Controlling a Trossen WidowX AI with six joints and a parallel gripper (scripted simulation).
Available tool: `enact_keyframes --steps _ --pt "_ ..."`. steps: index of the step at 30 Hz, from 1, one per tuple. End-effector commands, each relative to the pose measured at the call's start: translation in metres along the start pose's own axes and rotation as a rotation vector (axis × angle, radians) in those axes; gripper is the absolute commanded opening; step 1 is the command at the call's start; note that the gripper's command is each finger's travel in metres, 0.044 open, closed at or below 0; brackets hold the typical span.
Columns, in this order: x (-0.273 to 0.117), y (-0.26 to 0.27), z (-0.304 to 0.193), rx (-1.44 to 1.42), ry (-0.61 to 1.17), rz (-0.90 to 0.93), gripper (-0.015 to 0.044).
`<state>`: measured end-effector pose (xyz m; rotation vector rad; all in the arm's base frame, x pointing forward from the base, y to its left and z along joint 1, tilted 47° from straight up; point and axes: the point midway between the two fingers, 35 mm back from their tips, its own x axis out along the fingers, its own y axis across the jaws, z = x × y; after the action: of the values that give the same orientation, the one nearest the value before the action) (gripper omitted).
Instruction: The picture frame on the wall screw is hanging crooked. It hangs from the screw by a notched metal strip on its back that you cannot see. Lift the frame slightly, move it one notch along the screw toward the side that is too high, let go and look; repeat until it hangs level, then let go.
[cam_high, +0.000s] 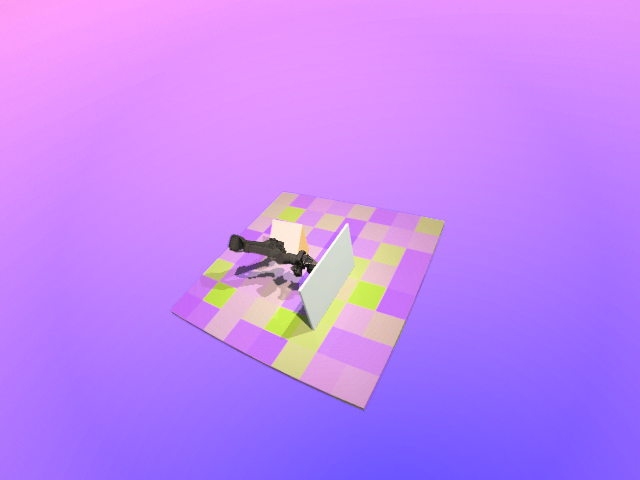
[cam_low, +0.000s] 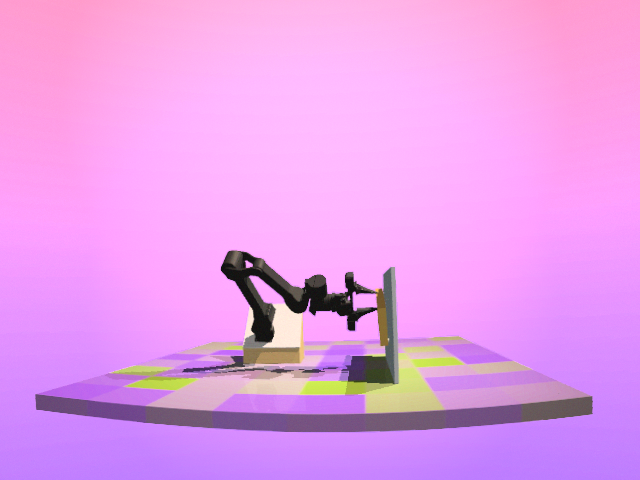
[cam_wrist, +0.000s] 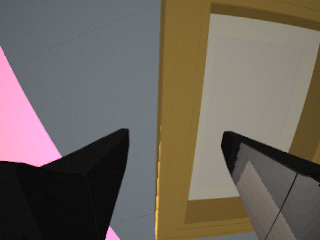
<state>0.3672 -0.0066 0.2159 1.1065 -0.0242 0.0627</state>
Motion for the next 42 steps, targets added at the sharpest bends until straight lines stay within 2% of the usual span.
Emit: enact_keyframes --steps 1,41,42 --pt "0.0071 0.0012 0.0013 -0.006 -0.008 0.004 0.026" --pt "0.0113 0.0013 0.0017 -0.006 -0.008 0.004 0.026" --pt "0.0113 0.0013 0.0017 -0.006 -0.008 0.004 0.0234"
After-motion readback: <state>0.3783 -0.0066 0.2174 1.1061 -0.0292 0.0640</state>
